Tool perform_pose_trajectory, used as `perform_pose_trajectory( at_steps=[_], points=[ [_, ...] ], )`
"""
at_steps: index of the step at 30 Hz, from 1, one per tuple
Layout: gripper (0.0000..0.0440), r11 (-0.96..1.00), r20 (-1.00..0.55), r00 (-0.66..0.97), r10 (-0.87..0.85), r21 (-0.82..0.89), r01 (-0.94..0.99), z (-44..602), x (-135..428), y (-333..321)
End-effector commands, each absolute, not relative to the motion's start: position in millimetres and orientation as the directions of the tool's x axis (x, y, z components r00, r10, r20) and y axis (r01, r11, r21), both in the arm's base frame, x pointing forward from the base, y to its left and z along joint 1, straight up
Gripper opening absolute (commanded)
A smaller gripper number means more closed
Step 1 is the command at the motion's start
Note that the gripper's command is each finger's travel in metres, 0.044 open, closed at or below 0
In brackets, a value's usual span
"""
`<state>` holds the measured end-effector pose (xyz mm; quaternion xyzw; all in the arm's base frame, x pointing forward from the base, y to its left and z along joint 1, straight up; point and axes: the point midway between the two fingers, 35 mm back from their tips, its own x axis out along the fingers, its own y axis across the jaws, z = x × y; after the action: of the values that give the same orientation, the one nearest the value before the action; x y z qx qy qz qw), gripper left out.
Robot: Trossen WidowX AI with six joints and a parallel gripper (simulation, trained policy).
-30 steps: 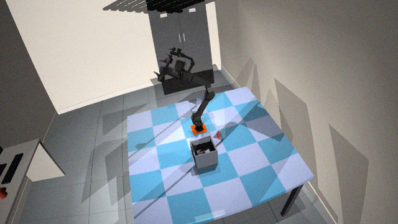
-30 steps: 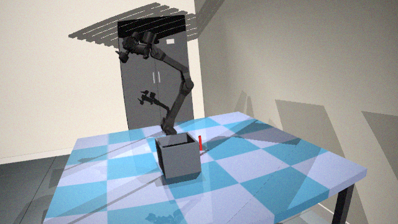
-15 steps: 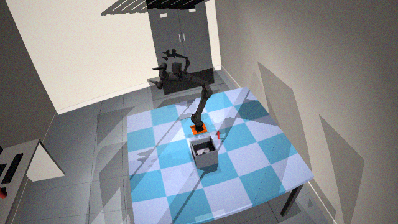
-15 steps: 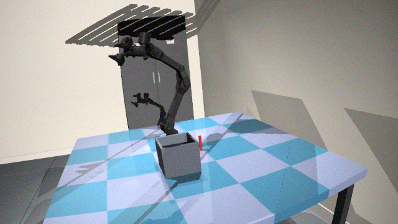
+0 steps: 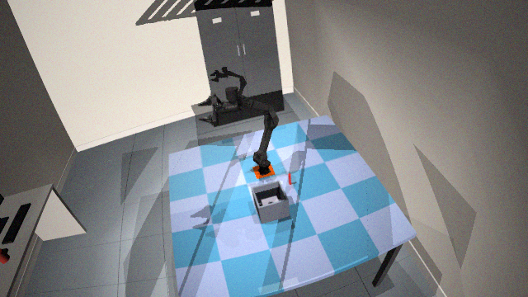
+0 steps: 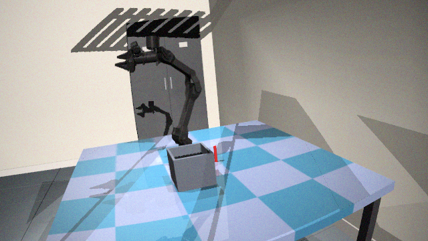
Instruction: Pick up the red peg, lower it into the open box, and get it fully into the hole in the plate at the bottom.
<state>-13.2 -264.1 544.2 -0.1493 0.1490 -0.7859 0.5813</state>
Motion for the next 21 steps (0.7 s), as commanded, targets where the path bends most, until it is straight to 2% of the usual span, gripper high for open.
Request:
perform_pose_trajectory(
  at_steps=[1, 21],
  points=[
    [0.044, -0.207, 0.03, -0.21, -0.977, -0.347, 0.915, 537.8, 4.1, -268.9],
    [0.044, 0.186, -0.159, 0.187, -0.969, 0.02, 0.982, 490.9, 105.2, -267.6]
  ],
)
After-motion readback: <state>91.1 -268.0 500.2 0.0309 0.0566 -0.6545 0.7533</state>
